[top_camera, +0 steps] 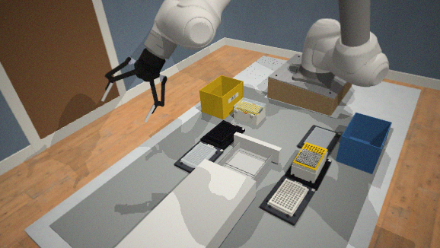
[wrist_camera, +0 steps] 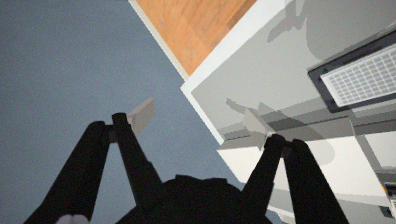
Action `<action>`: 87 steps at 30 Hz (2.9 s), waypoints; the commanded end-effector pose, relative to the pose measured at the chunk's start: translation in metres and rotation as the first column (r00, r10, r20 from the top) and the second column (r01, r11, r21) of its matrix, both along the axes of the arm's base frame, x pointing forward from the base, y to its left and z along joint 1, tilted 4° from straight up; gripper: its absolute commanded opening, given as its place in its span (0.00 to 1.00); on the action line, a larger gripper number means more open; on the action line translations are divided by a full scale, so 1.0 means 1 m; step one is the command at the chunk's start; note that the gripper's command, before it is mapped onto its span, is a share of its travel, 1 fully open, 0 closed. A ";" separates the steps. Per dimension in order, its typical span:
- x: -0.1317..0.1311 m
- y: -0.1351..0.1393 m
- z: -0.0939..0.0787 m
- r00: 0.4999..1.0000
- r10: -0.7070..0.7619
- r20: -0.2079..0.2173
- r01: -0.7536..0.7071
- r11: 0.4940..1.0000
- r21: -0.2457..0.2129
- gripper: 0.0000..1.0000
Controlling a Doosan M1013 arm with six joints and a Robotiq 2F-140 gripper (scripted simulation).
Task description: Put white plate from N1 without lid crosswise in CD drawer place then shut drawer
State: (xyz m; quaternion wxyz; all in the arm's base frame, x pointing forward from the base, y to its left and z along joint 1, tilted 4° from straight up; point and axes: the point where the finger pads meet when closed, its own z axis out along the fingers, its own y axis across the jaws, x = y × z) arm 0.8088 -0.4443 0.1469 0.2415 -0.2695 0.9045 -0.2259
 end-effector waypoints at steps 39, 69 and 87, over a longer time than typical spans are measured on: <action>-0.045 0.089 -0.002 0.881 0.408 -0.240 -0.440 0.892 -0.100 0.00; -0.120 0.194 -0.003 0.468 0.747 -0.473 -0.863 0.501 -0.062 0.00; -0.175 0.251 -0.003 0.124 0.824 -0.553 -0.987 0.162 0.020 0.00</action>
